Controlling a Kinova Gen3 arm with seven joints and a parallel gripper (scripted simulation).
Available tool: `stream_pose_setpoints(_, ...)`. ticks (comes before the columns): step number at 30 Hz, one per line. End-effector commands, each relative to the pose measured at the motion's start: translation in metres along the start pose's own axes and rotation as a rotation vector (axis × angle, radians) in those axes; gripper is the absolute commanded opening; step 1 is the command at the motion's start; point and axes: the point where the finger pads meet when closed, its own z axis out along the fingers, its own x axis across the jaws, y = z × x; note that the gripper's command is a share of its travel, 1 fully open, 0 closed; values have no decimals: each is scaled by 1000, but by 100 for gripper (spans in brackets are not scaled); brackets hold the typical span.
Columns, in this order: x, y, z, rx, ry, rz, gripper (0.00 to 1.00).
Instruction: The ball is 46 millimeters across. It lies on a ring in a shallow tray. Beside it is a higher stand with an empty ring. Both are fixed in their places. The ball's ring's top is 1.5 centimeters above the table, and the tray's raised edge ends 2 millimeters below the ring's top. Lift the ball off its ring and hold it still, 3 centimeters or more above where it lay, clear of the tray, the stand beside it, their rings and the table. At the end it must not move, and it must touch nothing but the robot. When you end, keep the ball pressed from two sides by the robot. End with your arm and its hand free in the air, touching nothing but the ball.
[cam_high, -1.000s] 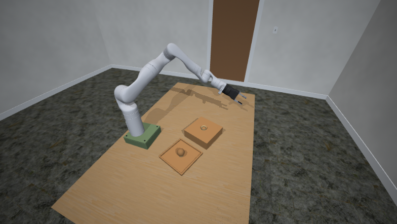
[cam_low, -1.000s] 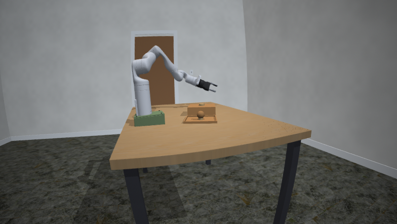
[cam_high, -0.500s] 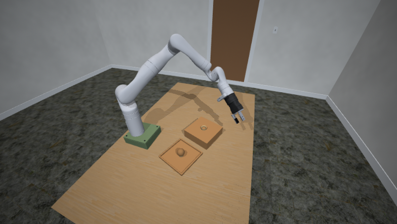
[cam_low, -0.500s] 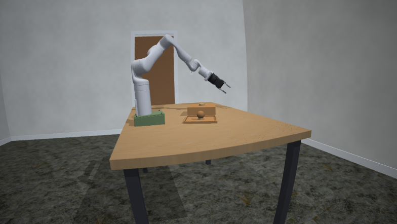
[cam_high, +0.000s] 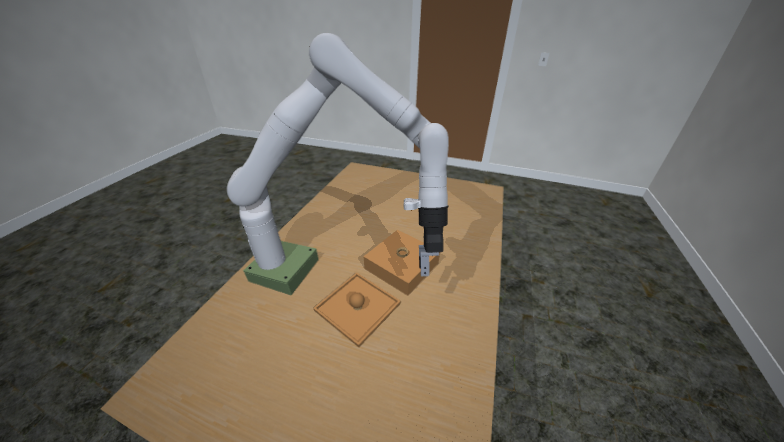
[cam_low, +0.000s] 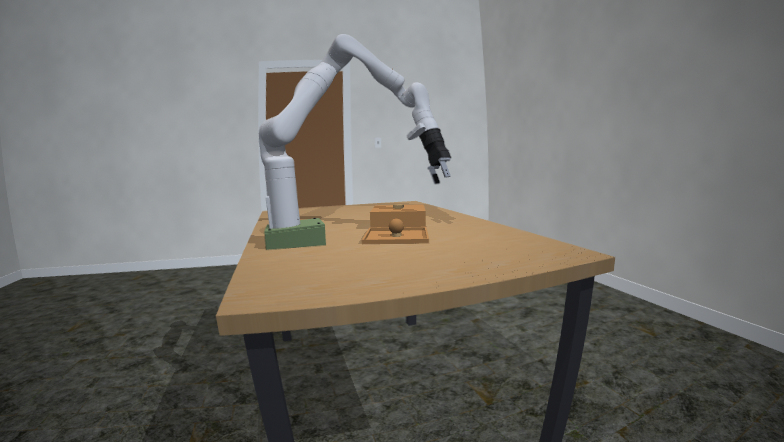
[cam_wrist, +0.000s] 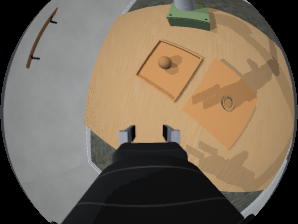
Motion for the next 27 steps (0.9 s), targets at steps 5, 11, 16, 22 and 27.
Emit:
stream_pose_setpoints(5,-65,-85,-35,76,247,311,100)
stream_pose_setpoints(11,-54,-125,-43,101,385,414,100)
stream_pose_setpoints(16,-38,-138,-21,105,396,387,100)
stream_pose_setpoints(22,-14,-163,10,111,414,345,100)
stream_pose_setpoints(27,0,-179,25,114,425,322,100)
